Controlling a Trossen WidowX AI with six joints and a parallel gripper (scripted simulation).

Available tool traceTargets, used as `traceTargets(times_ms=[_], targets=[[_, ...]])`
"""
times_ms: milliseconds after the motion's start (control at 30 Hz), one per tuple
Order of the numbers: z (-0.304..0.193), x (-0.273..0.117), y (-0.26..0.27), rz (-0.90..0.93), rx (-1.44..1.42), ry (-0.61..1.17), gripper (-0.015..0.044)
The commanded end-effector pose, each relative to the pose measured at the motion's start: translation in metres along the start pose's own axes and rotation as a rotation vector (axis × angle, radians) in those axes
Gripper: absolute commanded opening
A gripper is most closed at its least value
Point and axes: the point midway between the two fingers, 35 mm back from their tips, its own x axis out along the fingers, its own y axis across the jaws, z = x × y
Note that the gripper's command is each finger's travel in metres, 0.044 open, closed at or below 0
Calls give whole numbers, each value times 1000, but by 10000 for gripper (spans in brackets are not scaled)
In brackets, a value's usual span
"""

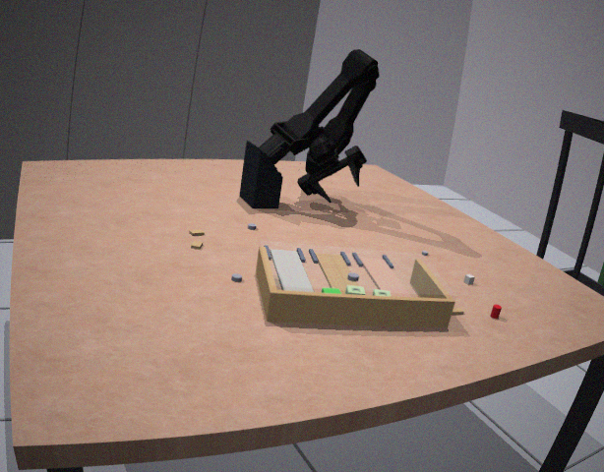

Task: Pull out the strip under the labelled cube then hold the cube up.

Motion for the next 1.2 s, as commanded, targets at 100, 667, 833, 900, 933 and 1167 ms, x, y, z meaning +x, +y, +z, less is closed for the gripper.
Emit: traceTargets(times_ms=[100, 667, 833, 900, 933, 1167], targets=[[34, 31, 0, -57, 403, -323, 400], [107, 66, -8, 76, 1271, -917, 400], [116, 74, -24, 128, 1592, -1061, 400], [118, 78, -30, 155, 1722, -1115, 400], [119, 80, -33, 169, 1786, -1141, 400], [139, 107, -51, 429, 2484, -1397, 400]])
